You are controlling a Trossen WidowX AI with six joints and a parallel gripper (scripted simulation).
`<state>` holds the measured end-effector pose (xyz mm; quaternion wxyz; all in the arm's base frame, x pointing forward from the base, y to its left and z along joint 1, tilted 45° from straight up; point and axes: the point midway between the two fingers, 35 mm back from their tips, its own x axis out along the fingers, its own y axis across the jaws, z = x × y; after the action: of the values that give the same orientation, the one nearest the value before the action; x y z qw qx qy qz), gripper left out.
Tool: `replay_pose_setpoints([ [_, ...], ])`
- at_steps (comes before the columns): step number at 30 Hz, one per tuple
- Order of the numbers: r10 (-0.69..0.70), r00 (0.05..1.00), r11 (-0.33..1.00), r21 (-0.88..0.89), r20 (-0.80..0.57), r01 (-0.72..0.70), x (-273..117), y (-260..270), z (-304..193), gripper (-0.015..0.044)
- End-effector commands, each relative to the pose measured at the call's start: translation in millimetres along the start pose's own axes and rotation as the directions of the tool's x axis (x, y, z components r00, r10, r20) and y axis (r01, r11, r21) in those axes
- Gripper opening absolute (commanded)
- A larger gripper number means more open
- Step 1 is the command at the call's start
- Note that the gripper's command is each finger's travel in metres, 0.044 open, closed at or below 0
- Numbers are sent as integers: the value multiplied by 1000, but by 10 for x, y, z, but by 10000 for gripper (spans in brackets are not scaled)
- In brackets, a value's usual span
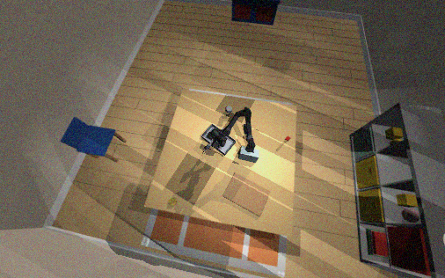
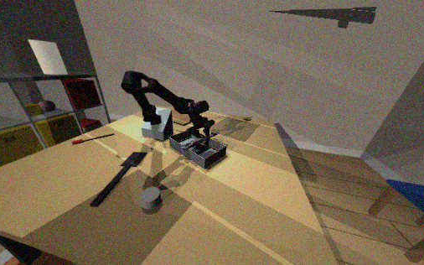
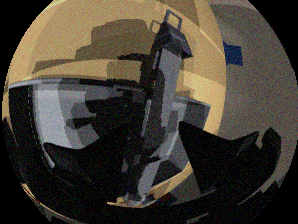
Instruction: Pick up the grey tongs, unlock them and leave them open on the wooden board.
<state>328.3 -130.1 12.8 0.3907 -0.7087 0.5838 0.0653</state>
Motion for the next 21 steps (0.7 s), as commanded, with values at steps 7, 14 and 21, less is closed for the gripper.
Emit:
replay_pose_setpoints([
  [7,-4,1000,1000,-6,3,4,173,12,-5,260],
  [14,-7,1000,1000,-7,-1,7,275,22,-21,260],
  [21,-4,1000,1000,-2,-6,4,241,19,-28,161],
])
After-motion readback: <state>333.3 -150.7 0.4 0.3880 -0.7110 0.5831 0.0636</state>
